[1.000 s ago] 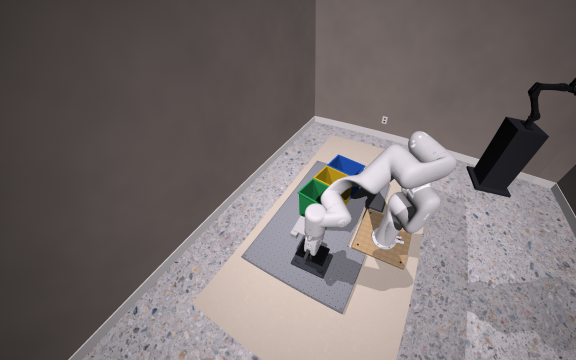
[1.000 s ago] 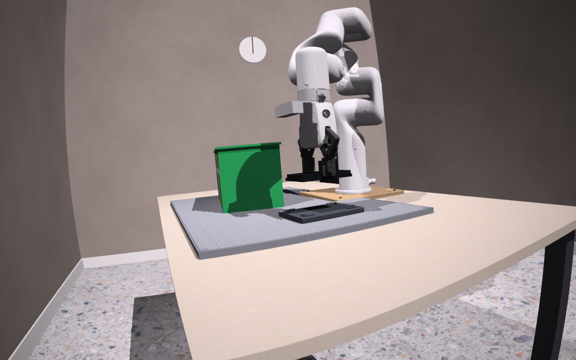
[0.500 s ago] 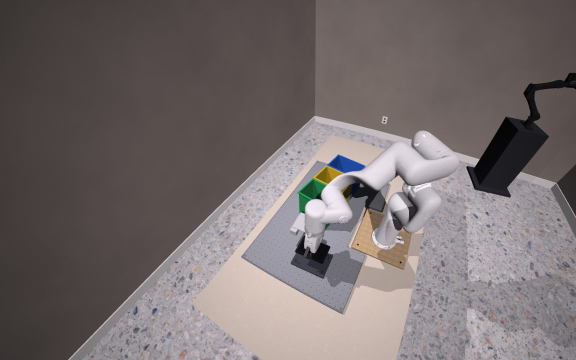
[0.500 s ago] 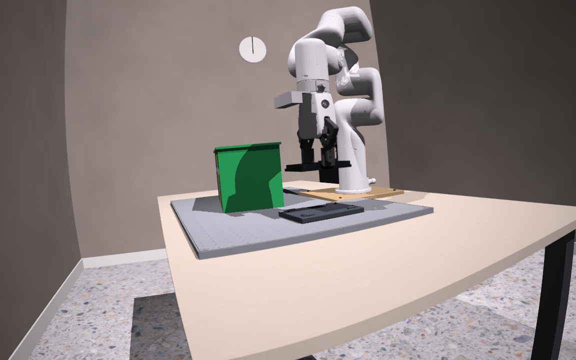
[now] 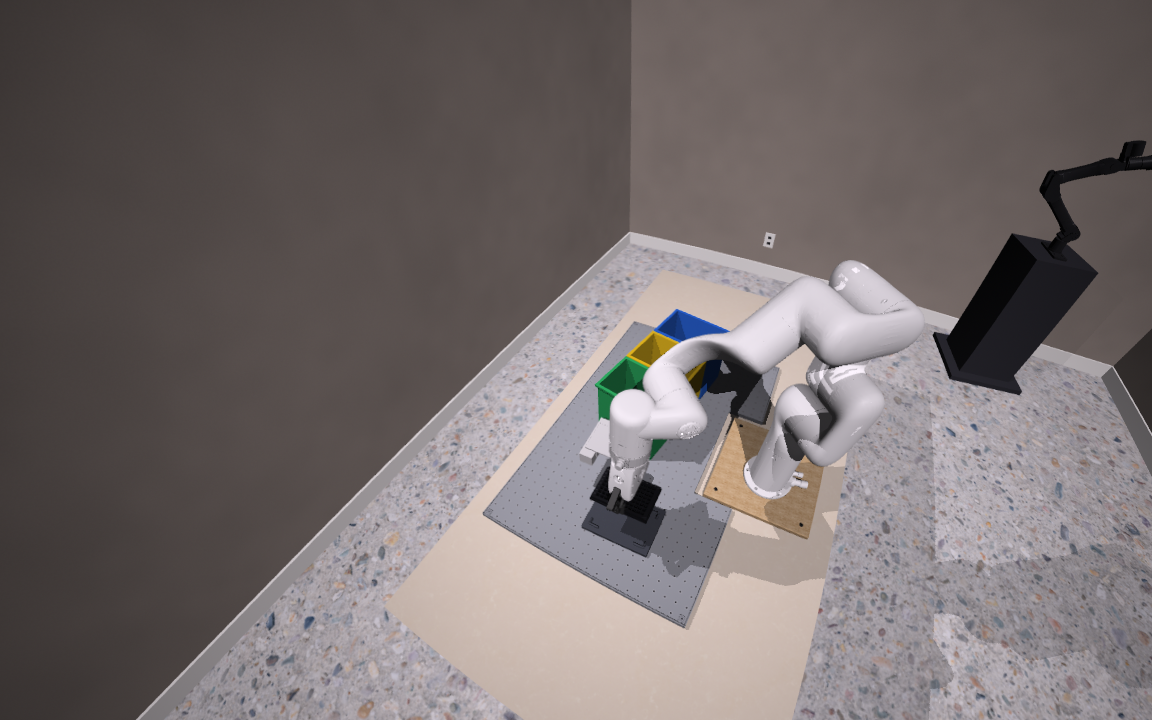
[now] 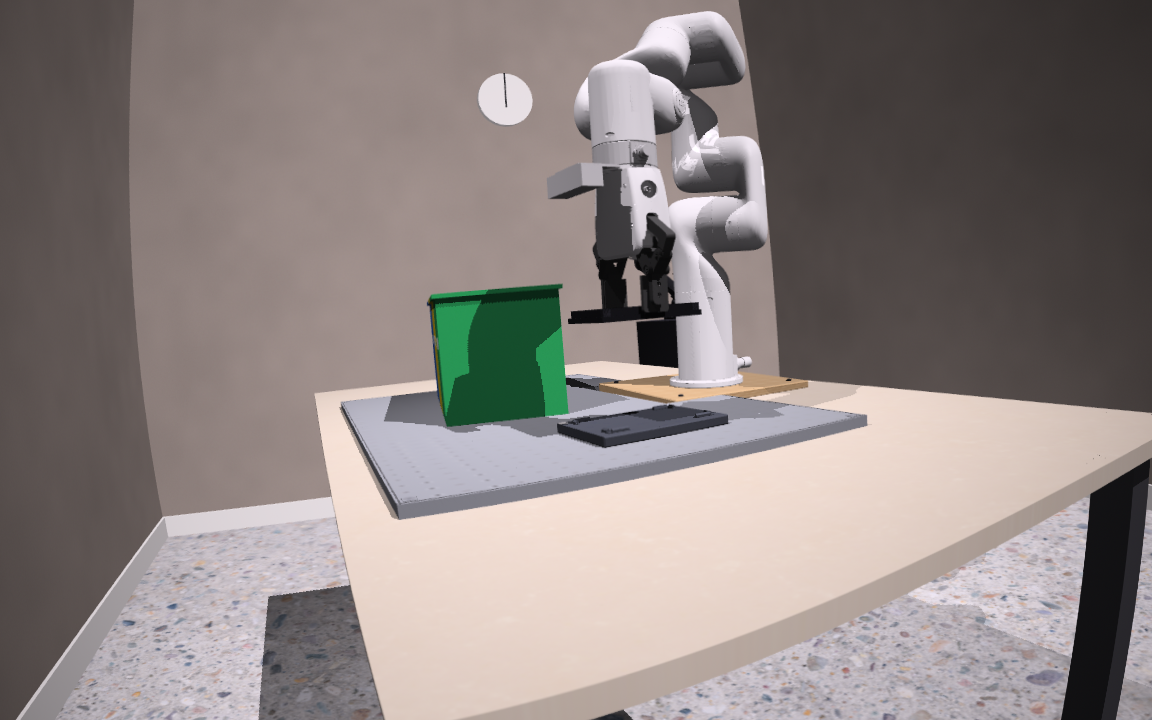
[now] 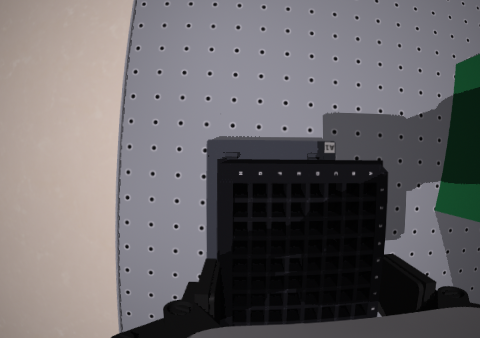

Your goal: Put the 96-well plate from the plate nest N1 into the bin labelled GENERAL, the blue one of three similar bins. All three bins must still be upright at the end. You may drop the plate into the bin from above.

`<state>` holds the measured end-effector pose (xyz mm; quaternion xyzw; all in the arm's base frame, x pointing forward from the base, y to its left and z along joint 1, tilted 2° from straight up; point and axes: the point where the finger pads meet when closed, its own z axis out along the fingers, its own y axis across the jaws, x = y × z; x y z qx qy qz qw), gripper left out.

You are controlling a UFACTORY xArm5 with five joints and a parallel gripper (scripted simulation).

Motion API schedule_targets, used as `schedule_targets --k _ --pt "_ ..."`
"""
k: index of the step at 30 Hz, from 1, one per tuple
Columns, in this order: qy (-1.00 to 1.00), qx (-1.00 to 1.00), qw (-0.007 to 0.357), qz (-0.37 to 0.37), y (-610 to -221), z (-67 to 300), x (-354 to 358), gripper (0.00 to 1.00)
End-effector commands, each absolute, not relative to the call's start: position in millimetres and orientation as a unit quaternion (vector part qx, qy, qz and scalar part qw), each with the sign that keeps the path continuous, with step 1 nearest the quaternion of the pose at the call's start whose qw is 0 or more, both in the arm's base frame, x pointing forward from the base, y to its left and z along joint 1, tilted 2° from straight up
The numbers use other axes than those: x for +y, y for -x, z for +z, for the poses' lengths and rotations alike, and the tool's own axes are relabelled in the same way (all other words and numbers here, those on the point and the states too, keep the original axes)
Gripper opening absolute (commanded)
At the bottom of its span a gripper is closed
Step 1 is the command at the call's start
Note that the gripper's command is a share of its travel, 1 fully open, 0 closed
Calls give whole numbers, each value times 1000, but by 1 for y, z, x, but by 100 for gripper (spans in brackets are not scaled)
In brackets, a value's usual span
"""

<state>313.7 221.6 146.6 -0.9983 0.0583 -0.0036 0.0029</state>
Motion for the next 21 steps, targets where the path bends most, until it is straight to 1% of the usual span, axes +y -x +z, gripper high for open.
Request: schedule_targets --k 1,21 --pt "998 58 4 -5 -315 156 222 0" --pt "998 58 4 -5 -315 186 221 0"
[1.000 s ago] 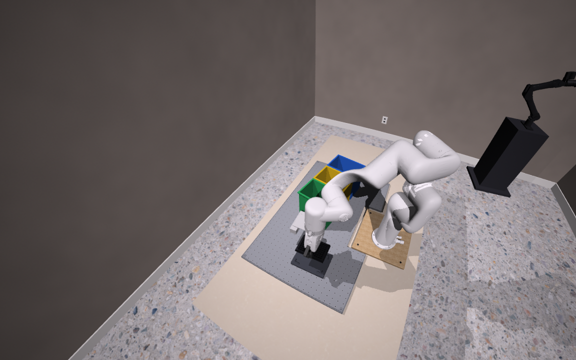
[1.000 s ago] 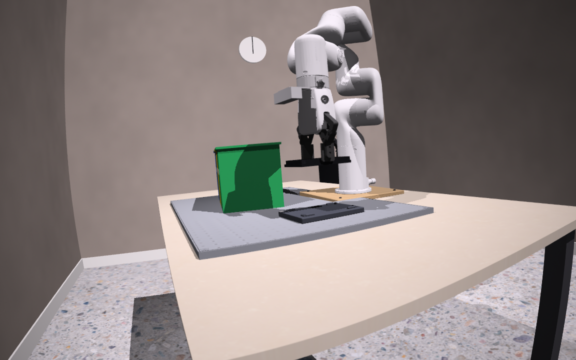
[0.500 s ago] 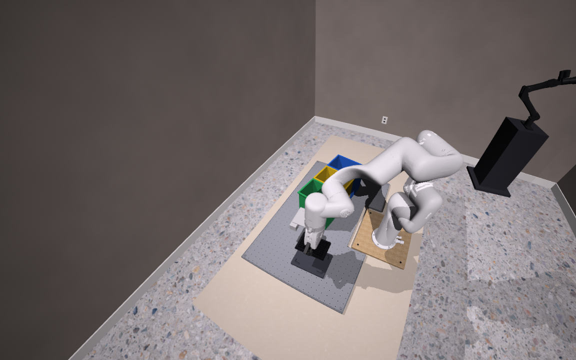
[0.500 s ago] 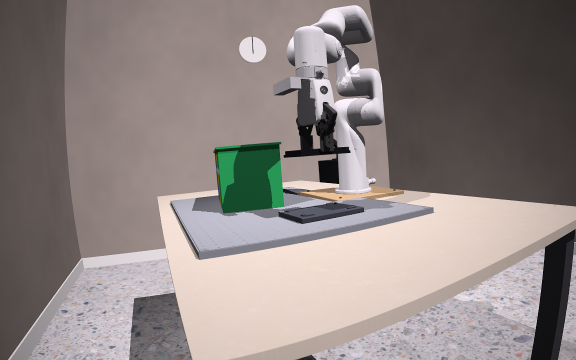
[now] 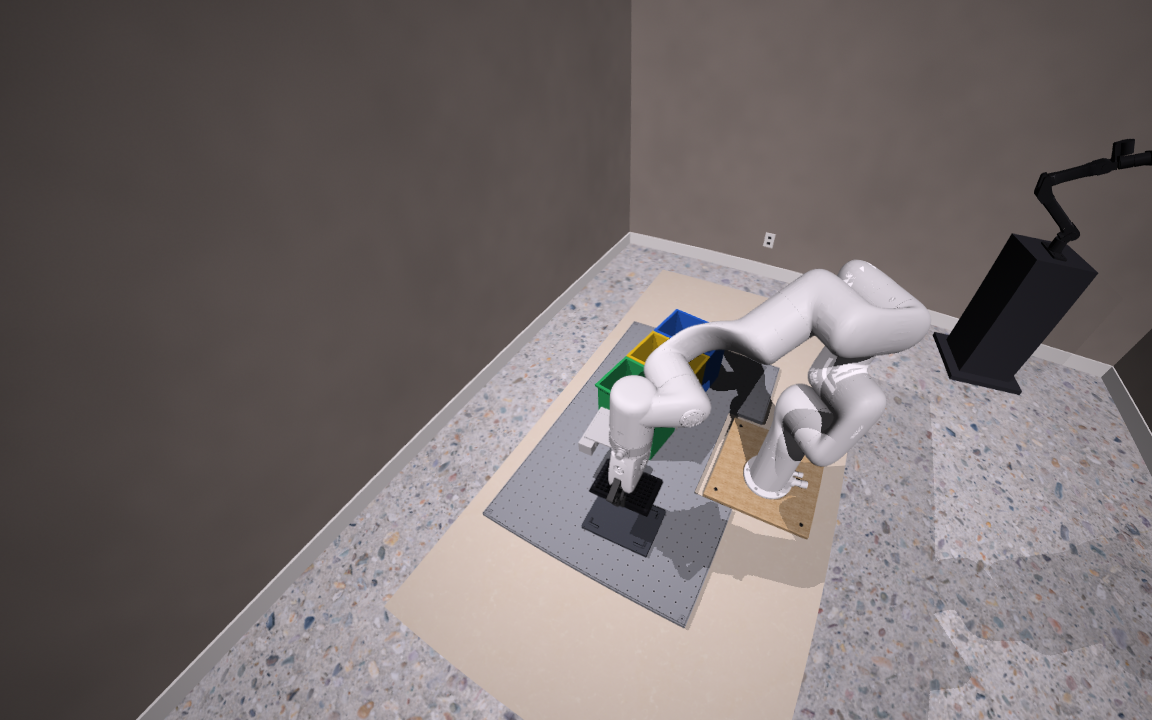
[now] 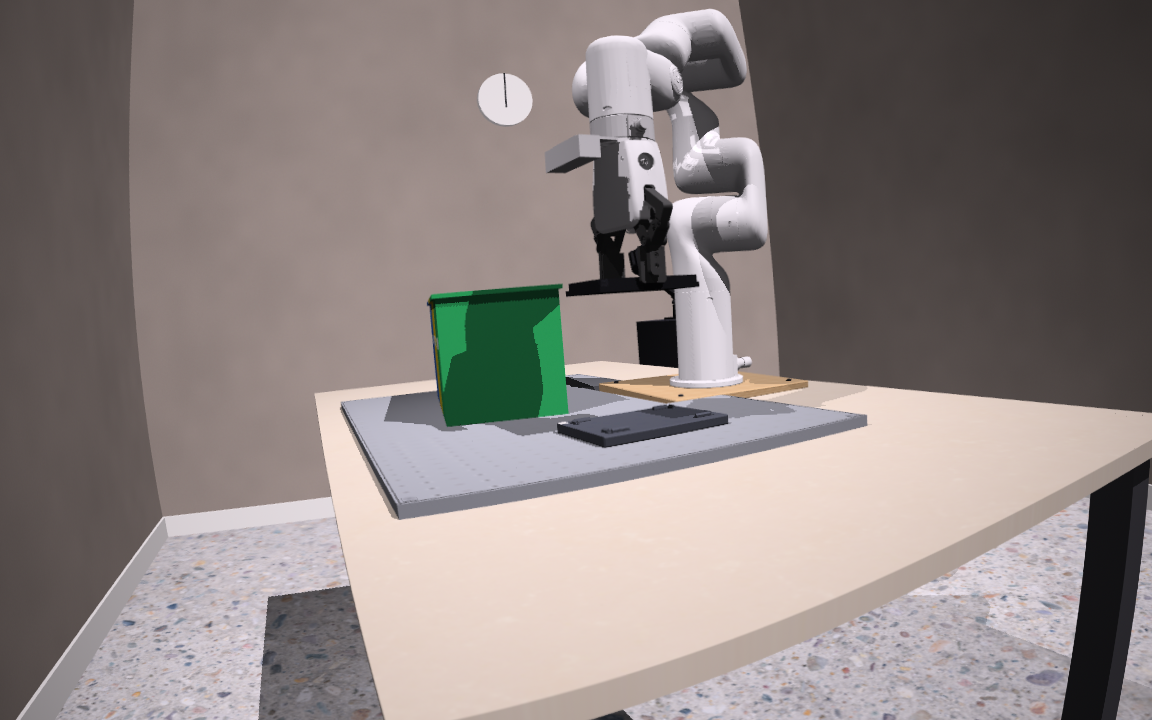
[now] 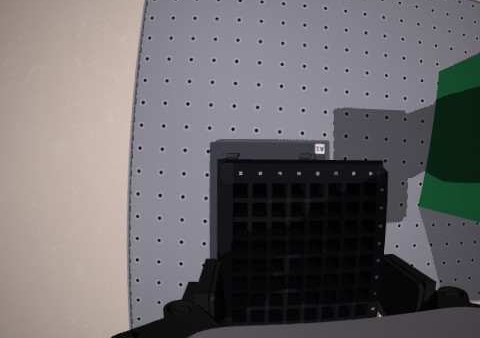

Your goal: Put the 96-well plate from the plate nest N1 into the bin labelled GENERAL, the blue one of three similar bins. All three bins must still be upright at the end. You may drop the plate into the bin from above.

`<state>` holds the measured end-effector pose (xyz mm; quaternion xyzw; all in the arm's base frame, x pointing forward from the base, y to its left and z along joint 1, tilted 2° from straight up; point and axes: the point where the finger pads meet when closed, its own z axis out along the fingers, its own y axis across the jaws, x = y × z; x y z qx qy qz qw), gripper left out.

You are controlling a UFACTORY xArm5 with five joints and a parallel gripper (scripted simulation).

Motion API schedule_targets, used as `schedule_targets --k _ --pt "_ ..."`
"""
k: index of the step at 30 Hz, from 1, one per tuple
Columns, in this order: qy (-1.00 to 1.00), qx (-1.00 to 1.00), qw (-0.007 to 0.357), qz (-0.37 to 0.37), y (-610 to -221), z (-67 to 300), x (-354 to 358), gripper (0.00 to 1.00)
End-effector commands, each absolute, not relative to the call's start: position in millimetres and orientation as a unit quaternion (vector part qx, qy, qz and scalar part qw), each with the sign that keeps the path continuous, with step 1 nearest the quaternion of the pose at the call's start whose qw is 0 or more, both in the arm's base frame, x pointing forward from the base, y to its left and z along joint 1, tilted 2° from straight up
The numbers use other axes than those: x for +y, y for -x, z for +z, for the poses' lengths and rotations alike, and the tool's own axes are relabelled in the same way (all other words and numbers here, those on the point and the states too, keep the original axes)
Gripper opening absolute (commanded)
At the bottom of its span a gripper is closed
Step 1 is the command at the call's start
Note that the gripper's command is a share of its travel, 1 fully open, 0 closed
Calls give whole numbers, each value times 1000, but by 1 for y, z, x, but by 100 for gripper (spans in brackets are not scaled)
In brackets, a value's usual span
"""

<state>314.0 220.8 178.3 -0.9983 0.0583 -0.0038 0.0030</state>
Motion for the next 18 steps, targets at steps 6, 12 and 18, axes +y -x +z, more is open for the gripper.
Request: schedule_targets --k 6,12,18 --pt "998 58 4 -5 -315 193 221 0" --pt "998 58 4 -5 -315 203 221 0" --pt "998 58 4 -5 -315 213 220 0"
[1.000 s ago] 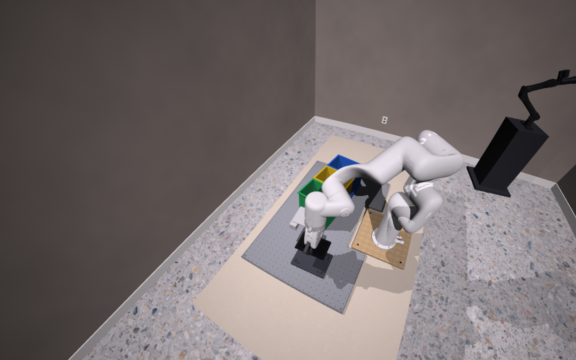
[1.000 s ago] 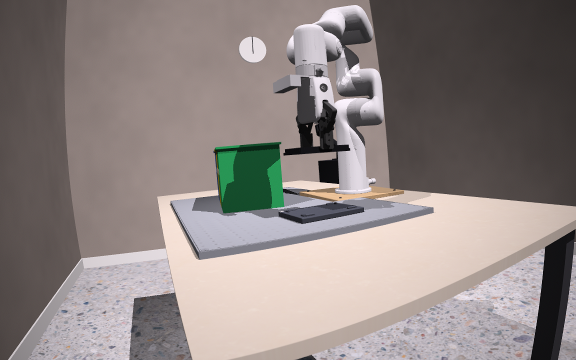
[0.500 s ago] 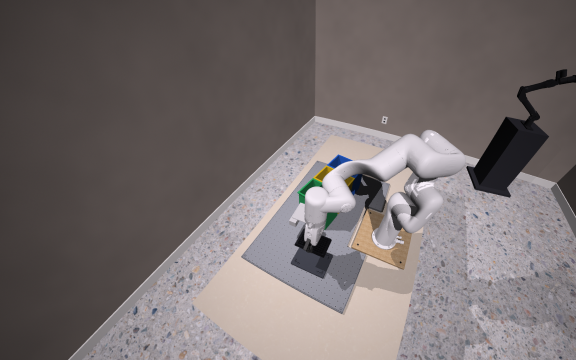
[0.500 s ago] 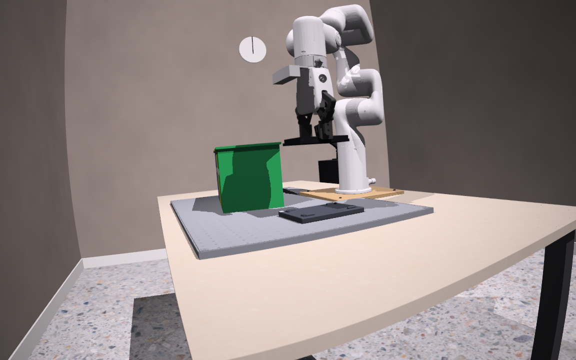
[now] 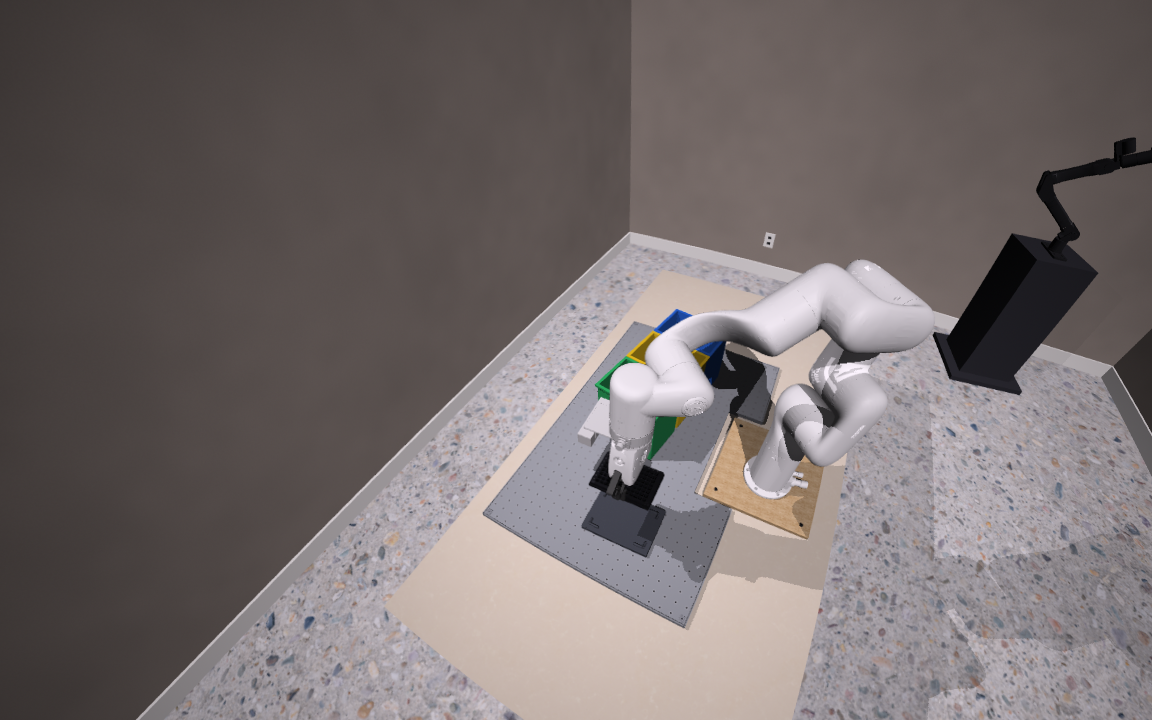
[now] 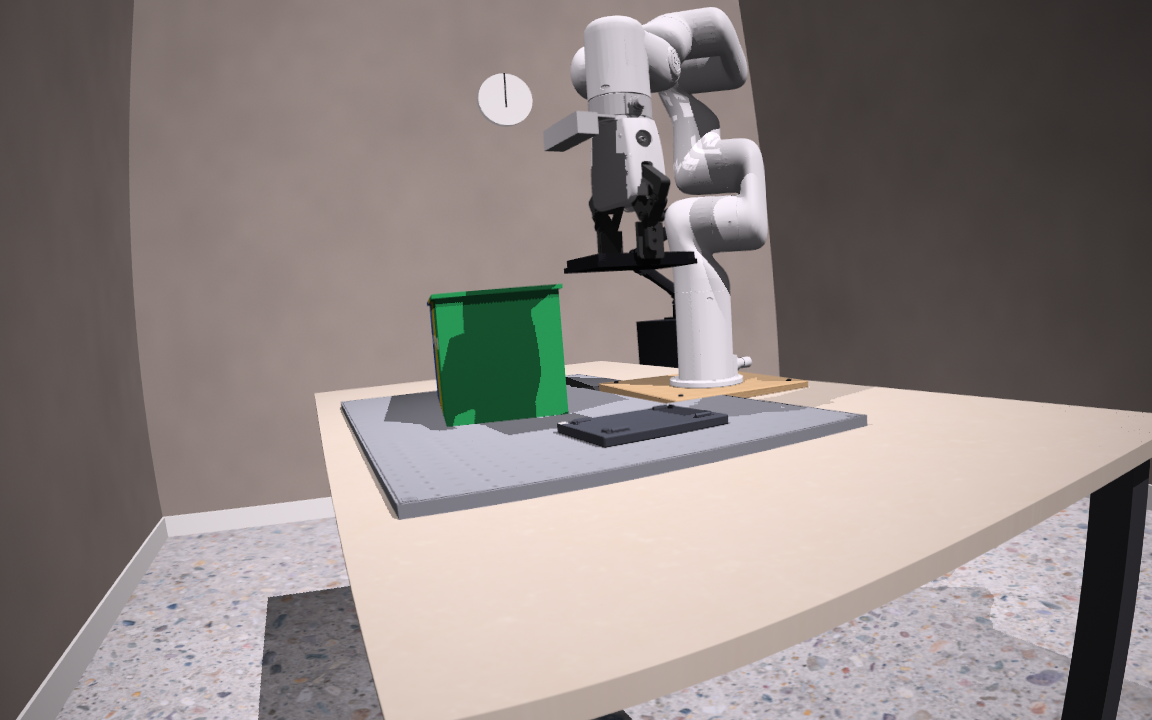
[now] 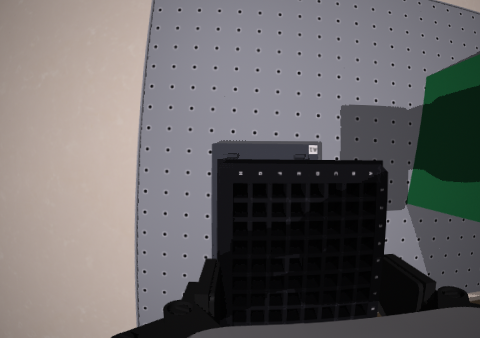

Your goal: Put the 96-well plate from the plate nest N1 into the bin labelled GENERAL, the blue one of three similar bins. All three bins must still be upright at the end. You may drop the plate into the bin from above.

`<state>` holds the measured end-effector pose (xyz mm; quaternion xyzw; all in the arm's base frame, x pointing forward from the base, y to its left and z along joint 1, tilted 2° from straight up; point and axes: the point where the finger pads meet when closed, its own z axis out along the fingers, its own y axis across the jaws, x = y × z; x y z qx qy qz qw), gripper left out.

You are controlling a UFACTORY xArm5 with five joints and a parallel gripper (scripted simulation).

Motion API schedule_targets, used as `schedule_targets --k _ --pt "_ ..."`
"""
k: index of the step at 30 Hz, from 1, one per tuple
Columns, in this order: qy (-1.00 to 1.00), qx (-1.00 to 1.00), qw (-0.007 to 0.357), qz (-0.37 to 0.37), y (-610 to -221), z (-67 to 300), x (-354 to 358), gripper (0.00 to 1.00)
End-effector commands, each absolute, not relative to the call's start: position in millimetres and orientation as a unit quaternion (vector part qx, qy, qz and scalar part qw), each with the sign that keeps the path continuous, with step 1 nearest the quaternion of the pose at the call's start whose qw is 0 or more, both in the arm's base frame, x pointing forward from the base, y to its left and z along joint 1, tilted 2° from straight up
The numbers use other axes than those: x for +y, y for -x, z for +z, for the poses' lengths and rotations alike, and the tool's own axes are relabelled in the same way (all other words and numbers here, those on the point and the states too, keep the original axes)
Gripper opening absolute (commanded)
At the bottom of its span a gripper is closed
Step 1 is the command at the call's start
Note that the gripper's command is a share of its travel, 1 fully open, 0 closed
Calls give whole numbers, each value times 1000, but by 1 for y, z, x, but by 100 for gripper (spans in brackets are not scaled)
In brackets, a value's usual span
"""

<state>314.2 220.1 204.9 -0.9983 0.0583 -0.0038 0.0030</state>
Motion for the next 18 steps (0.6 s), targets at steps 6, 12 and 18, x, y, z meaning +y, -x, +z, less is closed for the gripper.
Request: schedule_targets --k 6,12,18 --pt "998 58 4 -5 -315 220 220 0" --pt "998 58 4 -5 -315 230 220 0" --pt "998 58 4 -5 -315 240 220 0"
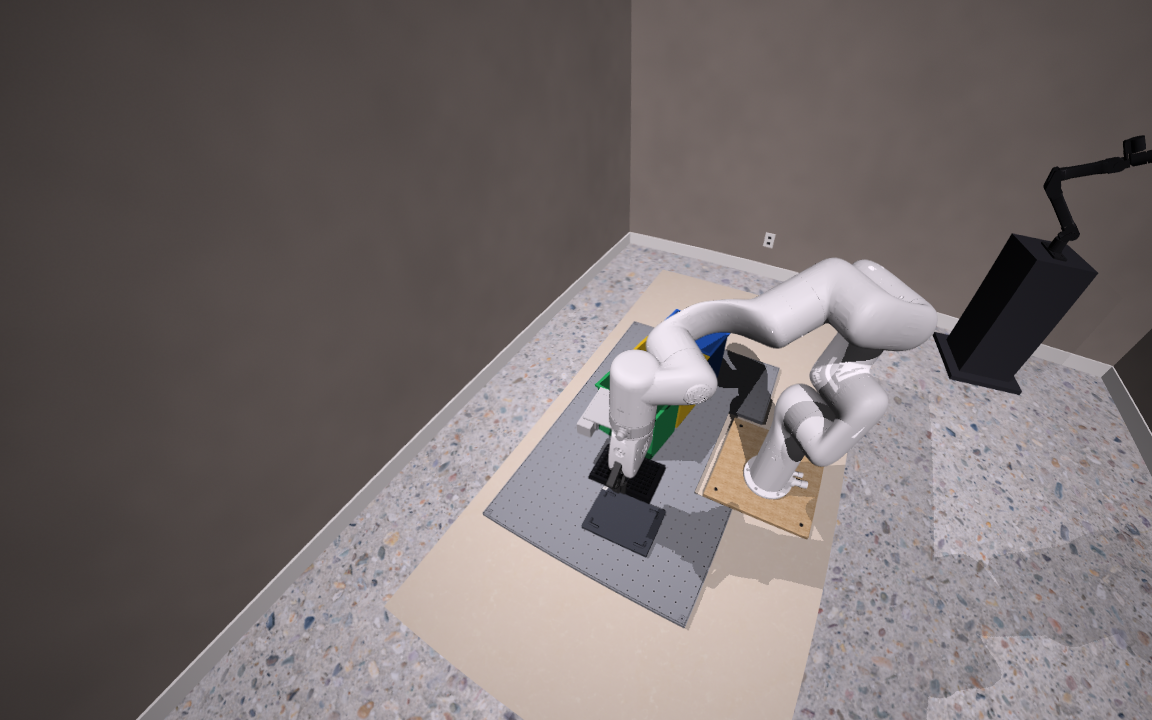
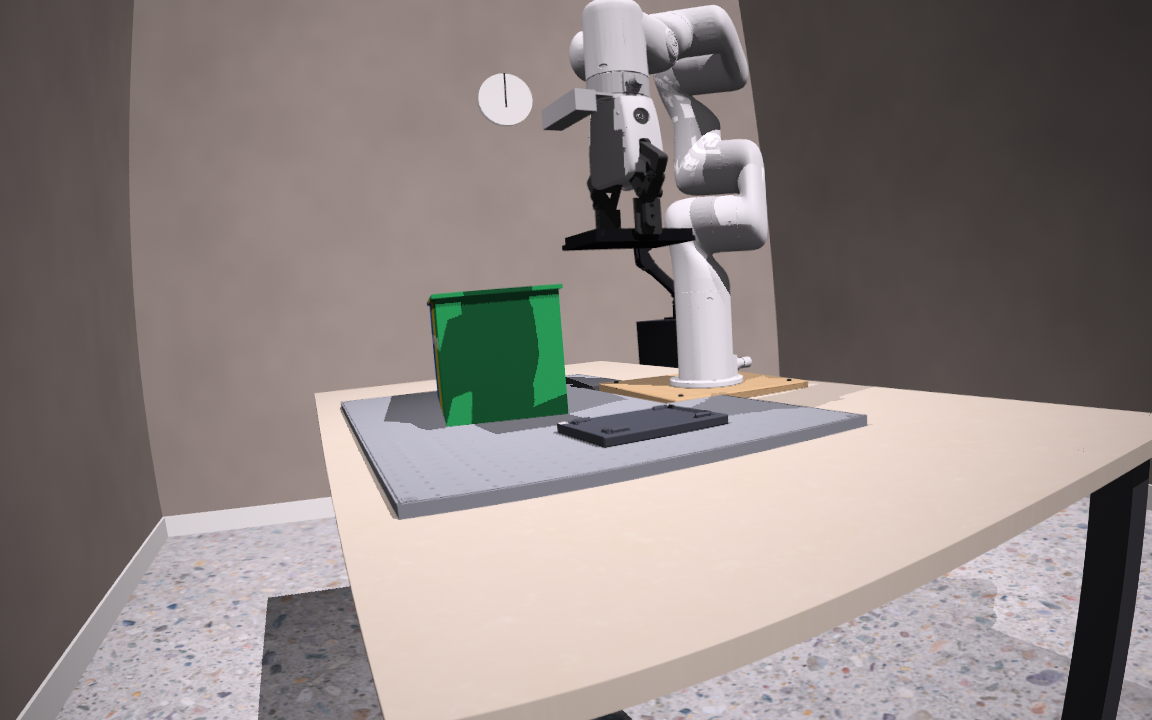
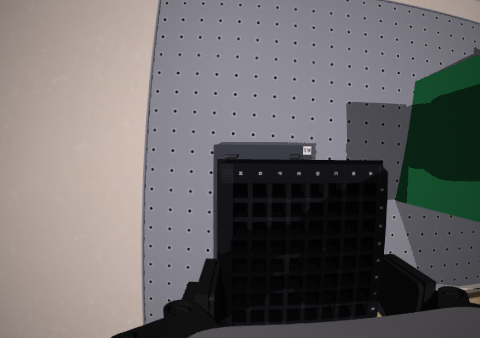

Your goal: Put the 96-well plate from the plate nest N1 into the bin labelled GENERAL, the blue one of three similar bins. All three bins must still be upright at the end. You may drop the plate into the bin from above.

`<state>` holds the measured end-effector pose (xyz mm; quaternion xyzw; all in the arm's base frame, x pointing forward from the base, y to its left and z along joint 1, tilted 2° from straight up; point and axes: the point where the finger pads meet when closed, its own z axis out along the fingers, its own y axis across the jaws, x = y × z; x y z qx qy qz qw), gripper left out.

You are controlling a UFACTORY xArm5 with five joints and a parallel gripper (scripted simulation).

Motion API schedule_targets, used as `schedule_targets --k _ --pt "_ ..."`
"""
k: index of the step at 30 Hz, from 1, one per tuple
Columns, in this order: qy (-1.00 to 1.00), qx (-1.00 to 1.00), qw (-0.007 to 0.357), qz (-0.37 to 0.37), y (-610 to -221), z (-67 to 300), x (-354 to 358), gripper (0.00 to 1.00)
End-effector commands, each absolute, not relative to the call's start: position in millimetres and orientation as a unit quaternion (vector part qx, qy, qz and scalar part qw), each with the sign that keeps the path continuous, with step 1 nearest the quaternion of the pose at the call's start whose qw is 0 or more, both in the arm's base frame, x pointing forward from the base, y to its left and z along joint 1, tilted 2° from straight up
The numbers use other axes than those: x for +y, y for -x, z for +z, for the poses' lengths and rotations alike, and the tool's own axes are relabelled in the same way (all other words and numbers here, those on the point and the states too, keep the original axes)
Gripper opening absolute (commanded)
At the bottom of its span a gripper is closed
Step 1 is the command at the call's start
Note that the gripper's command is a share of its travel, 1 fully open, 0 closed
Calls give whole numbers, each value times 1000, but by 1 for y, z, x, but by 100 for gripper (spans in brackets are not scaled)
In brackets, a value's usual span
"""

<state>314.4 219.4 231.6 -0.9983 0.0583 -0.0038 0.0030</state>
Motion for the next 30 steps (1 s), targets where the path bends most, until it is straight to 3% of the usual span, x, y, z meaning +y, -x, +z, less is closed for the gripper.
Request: schedule_targets --k 1,23,30 --pt "998 58 4 -5 -315 241 220 0" --pt "998 58 4 -5 -315 251 219 0" --pt "987 162 4 -4 -314 250 196 0"
